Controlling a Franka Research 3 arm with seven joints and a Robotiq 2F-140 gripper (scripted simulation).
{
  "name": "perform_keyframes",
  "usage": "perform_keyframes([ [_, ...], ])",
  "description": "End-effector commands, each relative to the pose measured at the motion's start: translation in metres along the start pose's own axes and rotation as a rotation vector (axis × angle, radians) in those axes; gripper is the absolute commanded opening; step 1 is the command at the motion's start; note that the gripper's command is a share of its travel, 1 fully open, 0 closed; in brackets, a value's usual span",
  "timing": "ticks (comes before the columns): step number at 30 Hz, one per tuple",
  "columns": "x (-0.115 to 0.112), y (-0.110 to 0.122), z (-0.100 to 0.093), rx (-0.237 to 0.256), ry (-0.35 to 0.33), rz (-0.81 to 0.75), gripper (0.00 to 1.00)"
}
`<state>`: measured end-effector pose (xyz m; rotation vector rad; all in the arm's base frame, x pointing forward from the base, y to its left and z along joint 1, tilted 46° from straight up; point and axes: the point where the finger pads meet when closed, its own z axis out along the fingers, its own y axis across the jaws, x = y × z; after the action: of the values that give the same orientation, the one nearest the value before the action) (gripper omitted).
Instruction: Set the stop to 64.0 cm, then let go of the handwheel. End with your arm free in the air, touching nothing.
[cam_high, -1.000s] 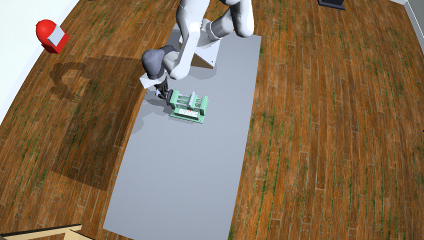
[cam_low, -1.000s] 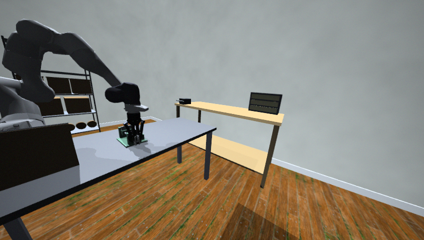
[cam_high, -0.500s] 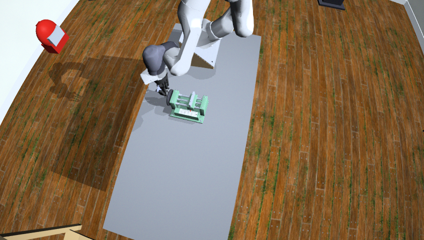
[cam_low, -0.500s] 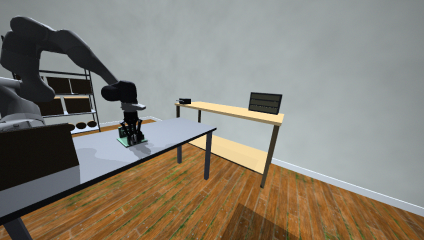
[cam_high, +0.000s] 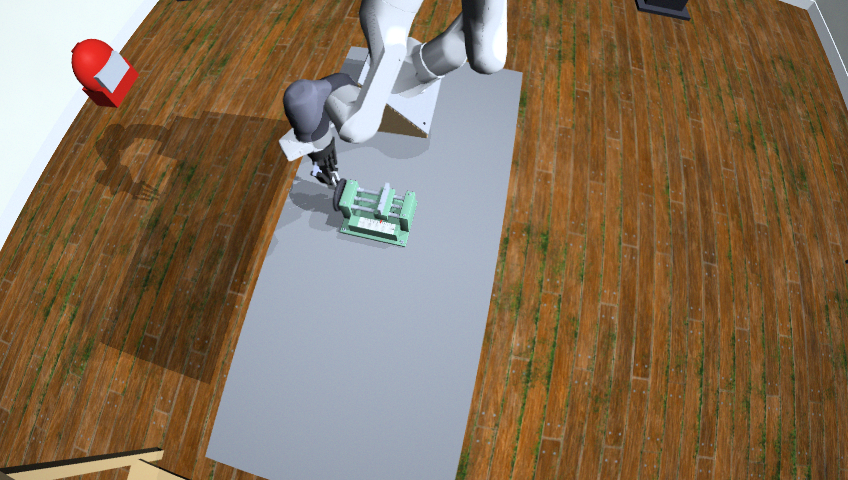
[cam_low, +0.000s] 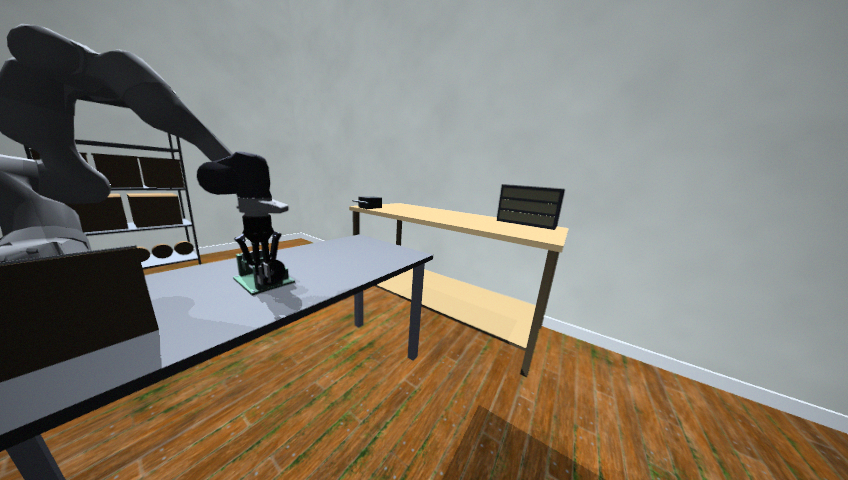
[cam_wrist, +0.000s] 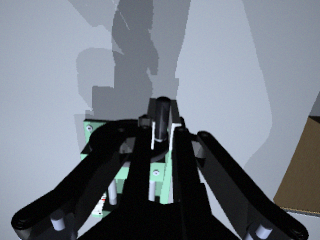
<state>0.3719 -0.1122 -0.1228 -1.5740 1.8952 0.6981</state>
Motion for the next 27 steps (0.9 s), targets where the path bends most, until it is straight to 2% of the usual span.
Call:
perform_keyframes([
  [1, 0.001, -0.003, -0.014, 0.001, 0.001, -0.005, 0.04],
  [11, 0.001, -0.020, -0.031, 0.001, 0.001, -0.005, 0.04],
  [27, 0.001, -0.046, -0.033, 0.001, 0.001, -0.005, 0.04],
])
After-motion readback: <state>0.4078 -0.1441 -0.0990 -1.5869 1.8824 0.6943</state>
